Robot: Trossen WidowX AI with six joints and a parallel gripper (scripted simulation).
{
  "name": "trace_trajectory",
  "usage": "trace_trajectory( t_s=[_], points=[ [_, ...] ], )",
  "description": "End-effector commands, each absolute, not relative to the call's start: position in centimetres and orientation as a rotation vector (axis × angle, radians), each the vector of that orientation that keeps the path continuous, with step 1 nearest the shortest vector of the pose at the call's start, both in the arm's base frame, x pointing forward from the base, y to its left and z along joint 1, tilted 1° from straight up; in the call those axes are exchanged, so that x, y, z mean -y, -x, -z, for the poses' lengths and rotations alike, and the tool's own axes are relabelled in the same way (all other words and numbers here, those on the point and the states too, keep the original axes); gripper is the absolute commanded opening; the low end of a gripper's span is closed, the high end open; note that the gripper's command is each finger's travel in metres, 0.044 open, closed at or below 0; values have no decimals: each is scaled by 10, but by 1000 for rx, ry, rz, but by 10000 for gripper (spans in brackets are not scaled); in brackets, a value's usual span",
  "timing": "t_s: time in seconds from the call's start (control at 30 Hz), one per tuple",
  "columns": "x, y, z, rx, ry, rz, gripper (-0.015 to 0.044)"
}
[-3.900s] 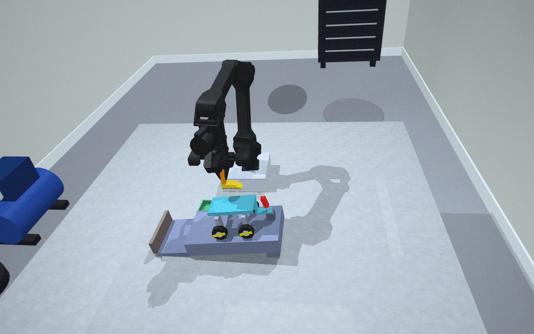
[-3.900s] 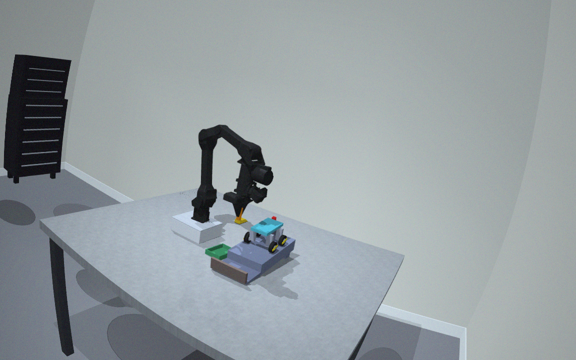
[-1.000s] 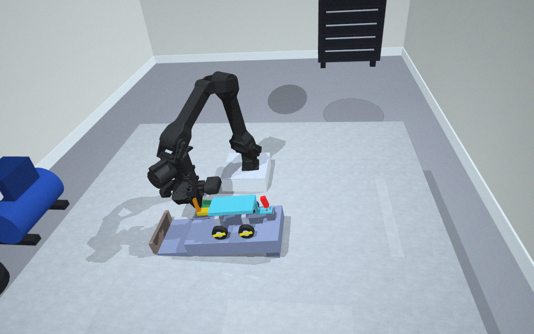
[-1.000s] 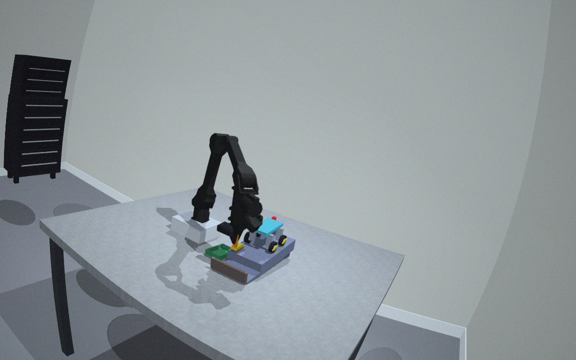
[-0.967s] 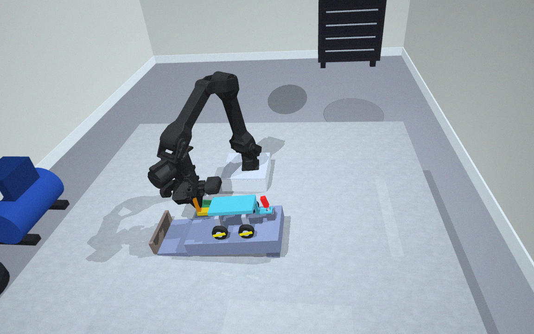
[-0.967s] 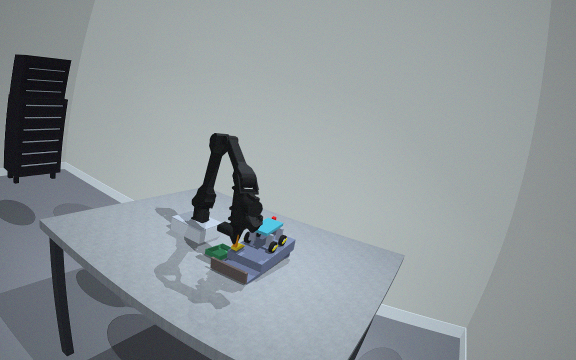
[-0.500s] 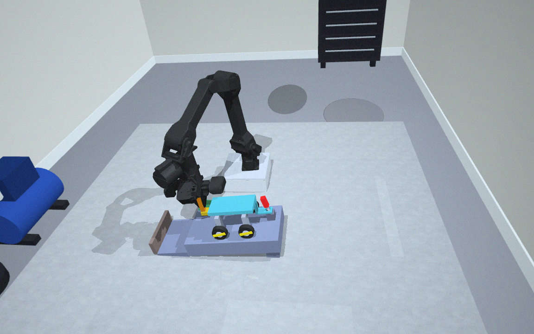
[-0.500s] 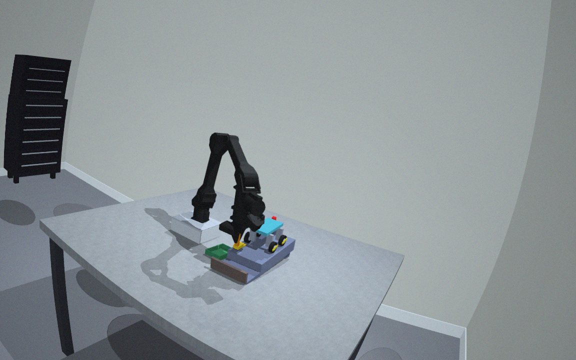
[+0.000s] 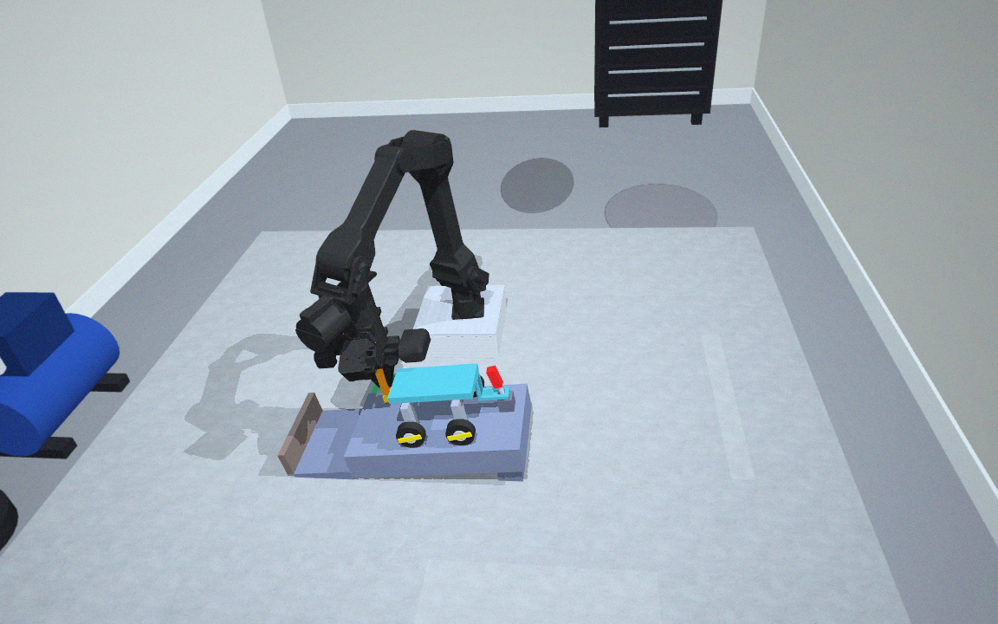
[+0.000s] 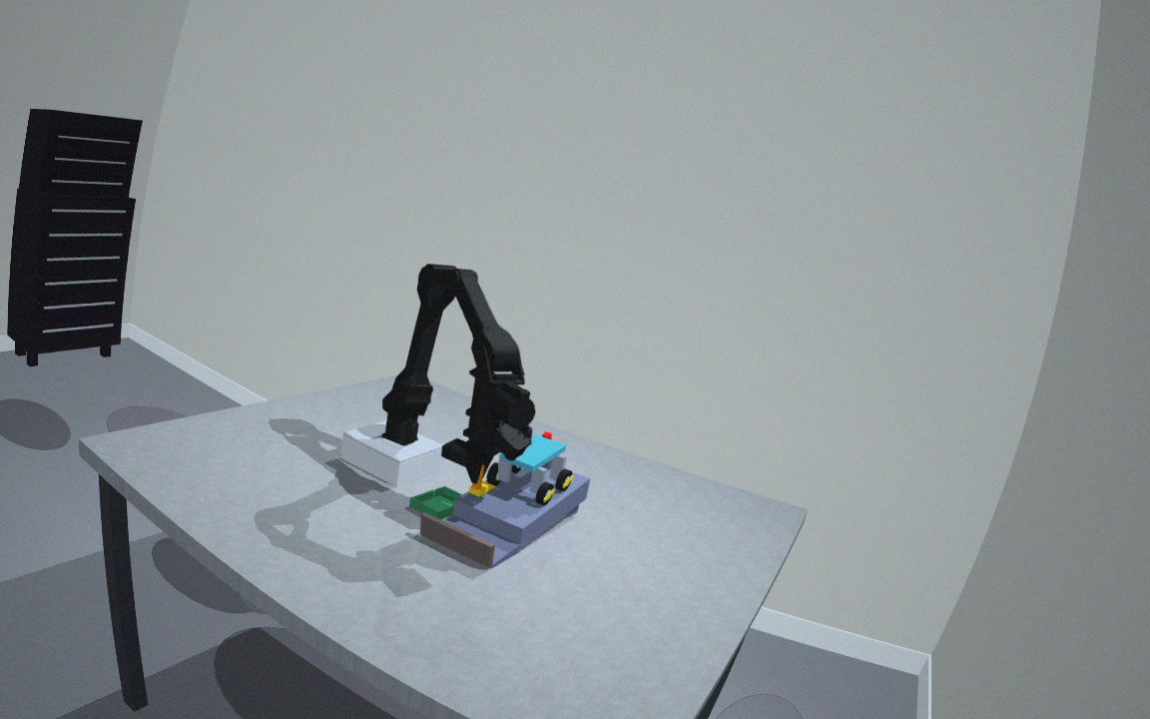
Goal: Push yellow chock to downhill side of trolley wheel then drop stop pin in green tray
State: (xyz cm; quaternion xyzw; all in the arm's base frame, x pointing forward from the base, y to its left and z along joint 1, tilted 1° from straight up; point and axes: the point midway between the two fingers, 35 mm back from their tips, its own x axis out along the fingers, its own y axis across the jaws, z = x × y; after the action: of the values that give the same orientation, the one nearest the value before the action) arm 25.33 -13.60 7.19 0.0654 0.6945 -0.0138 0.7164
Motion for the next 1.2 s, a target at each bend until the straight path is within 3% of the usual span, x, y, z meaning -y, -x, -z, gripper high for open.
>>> trace_trajectory(
  t_s=[0.0,0.27,0.53,1.17],
  points=[
    [136,-253,-72,-1537,-145,30,0],
    [136,-253,-72,-1537,-145,30,0],
    [136,-253,-72,-1537,-145,30,190],
    [140,-250,-125,-1532,-149,29,190]
  ],
)
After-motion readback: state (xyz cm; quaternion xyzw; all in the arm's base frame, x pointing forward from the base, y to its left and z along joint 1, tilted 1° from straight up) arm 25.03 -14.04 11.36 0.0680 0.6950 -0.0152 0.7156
